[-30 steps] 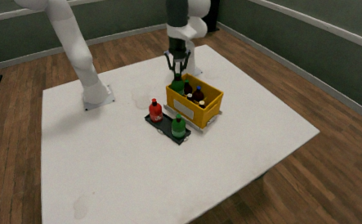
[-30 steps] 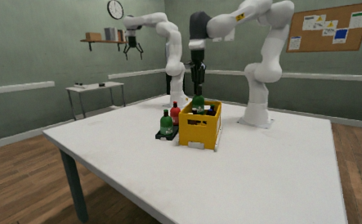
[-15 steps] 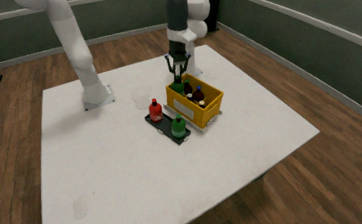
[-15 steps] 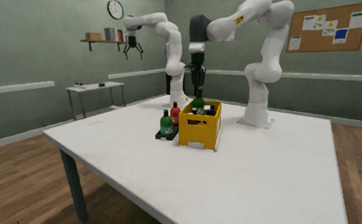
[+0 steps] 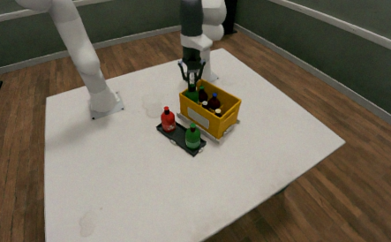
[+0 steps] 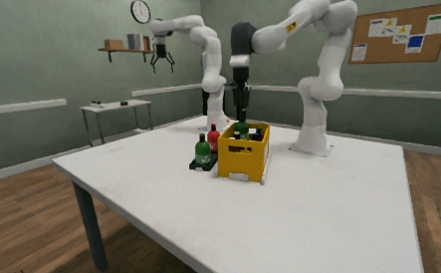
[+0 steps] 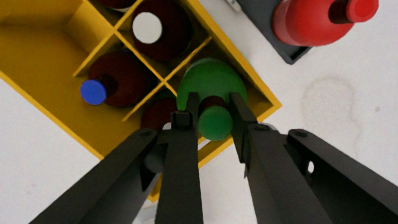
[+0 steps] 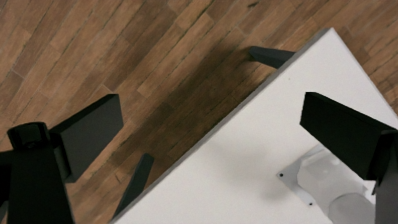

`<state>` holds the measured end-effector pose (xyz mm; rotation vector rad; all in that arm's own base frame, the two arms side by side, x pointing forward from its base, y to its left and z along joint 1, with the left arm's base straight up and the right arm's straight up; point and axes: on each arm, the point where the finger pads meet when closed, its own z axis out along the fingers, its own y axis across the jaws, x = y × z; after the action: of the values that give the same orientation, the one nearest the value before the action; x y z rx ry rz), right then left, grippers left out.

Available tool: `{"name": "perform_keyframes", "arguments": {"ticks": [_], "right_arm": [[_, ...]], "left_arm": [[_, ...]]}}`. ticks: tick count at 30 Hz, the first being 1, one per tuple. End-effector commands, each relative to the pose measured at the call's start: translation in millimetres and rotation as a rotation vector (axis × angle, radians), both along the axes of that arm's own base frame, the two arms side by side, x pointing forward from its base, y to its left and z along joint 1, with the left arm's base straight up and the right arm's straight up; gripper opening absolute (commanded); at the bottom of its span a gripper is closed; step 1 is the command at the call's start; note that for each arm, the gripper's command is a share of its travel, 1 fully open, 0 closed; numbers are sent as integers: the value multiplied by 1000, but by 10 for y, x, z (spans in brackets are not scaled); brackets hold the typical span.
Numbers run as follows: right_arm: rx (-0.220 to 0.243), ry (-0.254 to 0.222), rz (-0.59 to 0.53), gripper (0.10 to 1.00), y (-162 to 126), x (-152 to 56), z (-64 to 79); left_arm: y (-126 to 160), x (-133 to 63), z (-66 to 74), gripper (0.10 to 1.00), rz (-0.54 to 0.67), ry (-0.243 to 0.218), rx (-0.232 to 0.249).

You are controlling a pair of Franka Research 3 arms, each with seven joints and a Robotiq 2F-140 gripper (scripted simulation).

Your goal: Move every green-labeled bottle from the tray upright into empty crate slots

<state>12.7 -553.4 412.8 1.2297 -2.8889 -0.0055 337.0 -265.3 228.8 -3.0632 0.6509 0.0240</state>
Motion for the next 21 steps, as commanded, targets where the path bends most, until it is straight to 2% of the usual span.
{"name": "perform_keyframes", "arguments": {"ticks": [1,21], "right_arm": [[-2,-3,4,1000,-10,0,2],[-2,-3,4,1000,-10,0,2]], "left_arm": [[-46,35,15,99,-3,-13,-13],[-46,35,-8,99,-3,-13,-13]]}}
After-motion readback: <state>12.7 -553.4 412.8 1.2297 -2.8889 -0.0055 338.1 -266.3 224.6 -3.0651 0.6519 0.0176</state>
